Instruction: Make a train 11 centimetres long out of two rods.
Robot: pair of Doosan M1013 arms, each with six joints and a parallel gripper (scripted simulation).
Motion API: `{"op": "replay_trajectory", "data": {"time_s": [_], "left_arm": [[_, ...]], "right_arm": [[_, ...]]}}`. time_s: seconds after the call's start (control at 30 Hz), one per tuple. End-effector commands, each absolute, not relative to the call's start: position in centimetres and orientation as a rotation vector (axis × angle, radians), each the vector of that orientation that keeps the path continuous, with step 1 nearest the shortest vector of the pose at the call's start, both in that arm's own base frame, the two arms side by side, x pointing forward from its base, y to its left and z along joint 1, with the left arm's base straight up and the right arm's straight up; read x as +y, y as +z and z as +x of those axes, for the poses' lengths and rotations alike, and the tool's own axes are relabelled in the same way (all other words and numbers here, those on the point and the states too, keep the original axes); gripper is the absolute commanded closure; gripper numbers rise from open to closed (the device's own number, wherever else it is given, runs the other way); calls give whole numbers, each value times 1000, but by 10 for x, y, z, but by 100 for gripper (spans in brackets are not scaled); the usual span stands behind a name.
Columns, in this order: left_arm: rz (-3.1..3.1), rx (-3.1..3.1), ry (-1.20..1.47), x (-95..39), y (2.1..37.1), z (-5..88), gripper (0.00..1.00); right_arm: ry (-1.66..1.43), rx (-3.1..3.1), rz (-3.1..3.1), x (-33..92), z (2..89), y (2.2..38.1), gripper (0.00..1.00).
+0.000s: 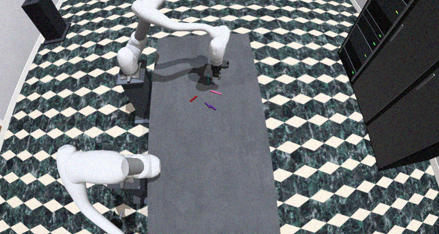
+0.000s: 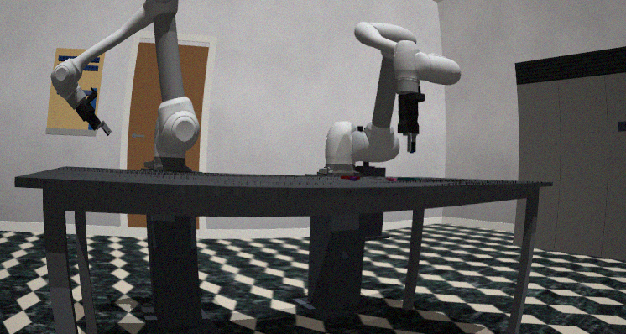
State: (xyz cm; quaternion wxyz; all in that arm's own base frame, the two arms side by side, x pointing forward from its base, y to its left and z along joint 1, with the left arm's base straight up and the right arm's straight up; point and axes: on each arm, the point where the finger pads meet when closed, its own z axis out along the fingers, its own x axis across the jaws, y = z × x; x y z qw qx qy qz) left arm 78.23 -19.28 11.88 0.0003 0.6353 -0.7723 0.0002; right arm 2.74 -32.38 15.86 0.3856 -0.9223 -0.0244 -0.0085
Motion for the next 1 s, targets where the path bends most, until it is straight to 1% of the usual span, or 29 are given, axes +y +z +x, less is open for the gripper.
{"op": "replay_trajectory", "data": {"time_s": [0.0,0.1,0.2,0.27,0.97], "left_arm": [[1997,-2427,0,-189,123,785,76],[2002,-2424,2,-191,123,786,76],[2051,-2380,-3,-236,122,790,76],[2051,-2380,-3,-236,122,790,76],[2256,-2188,-3,-418,123,784,76]], "right_arm": [[-31,-49,-2356,-323,30,159,0],[-31,-49,-2356,-323,30,159,0],[-31,-49,-2356,-323,30,159,0],[-31,-49,-2356,-323,30,159,0],[-31,-49,-2356,-323,30,159,0]]}}
